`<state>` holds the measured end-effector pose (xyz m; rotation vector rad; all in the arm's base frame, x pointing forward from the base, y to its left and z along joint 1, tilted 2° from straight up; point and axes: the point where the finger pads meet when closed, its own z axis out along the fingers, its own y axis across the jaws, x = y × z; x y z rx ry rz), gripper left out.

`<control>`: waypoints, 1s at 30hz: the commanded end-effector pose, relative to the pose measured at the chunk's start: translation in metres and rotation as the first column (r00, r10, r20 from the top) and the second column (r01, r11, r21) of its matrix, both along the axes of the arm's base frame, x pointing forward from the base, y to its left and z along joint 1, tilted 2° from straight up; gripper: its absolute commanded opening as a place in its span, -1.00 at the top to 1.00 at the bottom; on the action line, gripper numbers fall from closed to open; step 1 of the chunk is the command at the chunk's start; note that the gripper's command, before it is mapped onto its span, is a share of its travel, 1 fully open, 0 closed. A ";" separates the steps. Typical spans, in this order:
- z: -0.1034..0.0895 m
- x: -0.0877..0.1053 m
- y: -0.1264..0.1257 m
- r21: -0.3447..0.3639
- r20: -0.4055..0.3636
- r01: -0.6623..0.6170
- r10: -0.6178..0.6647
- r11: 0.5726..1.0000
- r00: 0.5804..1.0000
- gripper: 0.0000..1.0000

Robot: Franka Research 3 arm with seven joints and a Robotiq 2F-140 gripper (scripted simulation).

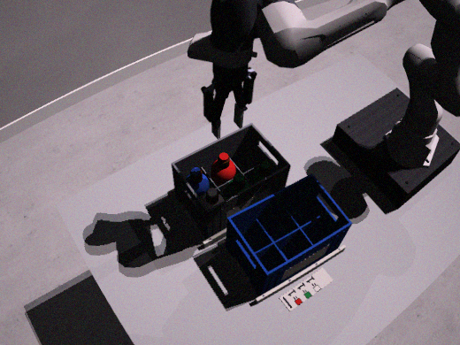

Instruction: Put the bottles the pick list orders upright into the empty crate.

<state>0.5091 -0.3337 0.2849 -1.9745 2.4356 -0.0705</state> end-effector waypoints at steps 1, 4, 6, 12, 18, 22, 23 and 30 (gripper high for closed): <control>0.000 0.000 0.001 0.003 -0.001 -0.003 0.003 1.000 1.000 0.24; 0.000 0.000 0.001 0.003 -0.001 -0.003 0.003 1.000 1.000 0.24; 0.000 0.000 0.001 0.003 -0.001 -0.003 0.003 1.000 1.000 0.24; -0.027 -0.005 -0.010 -0.003 -0.007 -0.193 0.193 0.981 0.981 0.24; -0.055 -0.011 -0.021 -0.001 -0.021 -0.264 0.264 0.965 0.964 0.24; -0.064 -0.013 -0.024 0.000 -0.030 -0.308 0.308 0.951 0.951 0.24; -0.069 -0.014 -0.026 0.000 -0.032 -0.321 0.321 0.947 0.947 0.24; -0.099 -0.020 -0.038 0.001 -0.046 -0.407 0.407 0.913 0.912 0.24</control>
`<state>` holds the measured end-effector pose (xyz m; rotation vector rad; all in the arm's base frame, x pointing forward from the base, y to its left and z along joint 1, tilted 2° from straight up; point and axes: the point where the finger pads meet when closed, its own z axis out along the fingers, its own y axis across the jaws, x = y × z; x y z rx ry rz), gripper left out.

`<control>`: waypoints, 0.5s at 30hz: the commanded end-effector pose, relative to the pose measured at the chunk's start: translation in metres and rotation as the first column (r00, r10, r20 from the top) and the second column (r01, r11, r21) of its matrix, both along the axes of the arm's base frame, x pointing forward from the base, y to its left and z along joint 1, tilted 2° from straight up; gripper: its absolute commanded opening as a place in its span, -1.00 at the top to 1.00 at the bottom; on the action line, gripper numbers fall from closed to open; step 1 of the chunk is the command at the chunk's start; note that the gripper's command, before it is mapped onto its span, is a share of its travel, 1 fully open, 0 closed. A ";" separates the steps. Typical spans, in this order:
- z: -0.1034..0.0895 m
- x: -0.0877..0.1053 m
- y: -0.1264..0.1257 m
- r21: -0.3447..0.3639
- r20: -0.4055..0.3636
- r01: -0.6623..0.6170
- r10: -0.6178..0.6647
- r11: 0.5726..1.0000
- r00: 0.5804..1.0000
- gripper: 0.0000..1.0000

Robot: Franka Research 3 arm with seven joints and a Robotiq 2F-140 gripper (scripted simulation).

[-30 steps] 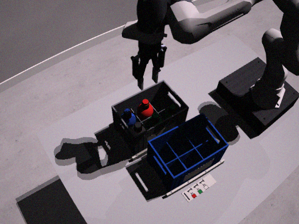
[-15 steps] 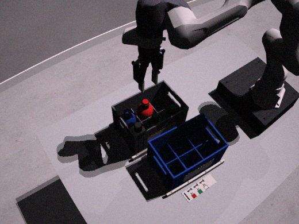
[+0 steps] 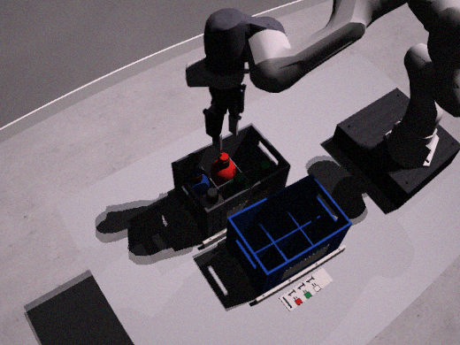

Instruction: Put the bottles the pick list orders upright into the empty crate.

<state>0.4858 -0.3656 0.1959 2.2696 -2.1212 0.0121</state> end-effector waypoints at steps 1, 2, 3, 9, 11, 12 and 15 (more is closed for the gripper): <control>-0.010 0.004 -0.006 -0.001 0.011 -0.156 0.156 0.988 0.988 0.24; -0.010 0.004 -0.006 -0.001 0.008 -0.168 0.168 0.986 0.986 0.24; -0.010 0.004 -0.006 0.000 0.005 -0.181 0.181 0.983 0.983 0.24; -0.010 0.004 -0.006 -0.001 0.002 -0.262 0.262 0.965 0.965 0.24; -0.010 0.004 -0.006 -0.002 0.002 -0.291 0.291 0.957 0.957 0.24; -0.010 0.004 -0.006 -0.002 0.001 -0.305 0.305 0.952 0.952 0.24; -0.010 0.004 -0.006 -0.004 0.001 -0.348 0.348 0.937 0.937 0.24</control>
